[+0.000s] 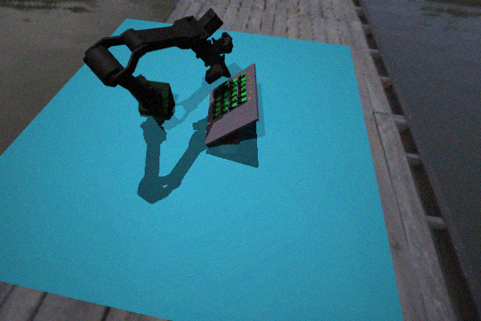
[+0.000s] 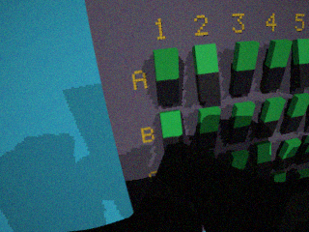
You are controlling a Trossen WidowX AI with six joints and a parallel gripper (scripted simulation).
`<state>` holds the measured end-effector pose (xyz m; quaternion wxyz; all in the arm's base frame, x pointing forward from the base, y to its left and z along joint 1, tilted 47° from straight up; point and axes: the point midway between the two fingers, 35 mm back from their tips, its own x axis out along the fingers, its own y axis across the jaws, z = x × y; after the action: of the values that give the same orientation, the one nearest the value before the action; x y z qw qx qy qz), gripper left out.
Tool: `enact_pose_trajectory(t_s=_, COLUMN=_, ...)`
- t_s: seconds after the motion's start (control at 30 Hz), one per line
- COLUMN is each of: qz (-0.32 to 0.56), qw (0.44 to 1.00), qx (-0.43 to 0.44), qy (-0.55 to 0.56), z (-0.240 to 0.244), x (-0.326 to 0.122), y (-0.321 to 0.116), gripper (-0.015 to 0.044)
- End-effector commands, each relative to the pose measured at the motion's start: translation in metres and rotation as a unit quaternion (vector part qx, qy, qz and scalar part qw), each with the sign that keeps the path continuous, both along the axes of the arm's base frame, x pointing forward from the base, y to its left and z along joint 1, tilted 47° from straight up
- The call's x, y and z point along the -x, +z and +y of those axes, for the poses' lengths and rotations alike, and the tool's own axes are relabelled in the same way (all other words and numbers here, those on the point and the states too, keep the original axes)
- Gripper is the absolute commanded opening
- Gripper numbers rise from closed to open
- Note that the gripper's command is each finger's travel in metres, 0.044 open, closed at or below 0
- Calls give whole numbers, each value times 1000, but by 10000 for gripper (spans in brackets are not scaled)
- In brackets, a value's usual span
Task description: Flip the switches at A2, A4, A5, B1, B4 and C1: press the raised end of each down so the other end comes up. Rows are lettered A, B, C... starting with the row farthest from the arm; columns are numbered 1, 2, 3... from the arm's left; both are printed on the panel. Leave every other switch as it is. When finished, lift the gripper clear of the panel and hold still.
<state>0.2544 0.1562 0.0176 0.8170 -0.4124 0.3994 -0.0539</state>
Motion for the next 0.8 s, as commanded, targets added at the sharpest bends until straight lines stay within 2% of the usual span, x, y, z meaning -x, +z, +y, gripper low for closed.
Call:
enact_pose_trajectory(t_s=0.0, qz=-14, qw=1000, qx=-11, qy=9, z=19, x=26, y=28, gripper=0)
enact_pose_trajectory(t_s=0.23, qz=-14, qw=1000, qx=-10, qy=10, z=18, x=27, y=31, gripper=0)
enact_pose_trajectory(t_s=0.5, qz=-14, qw=1000, qx=-8, qy=10, z=-31, x=10, y=82, gripper=0)
enact_pose_trajectory(t_s=0.77, qz=-12, qw=1000, qx=-7, qy=7, z=-34, x=4, y=79, gripper=0)
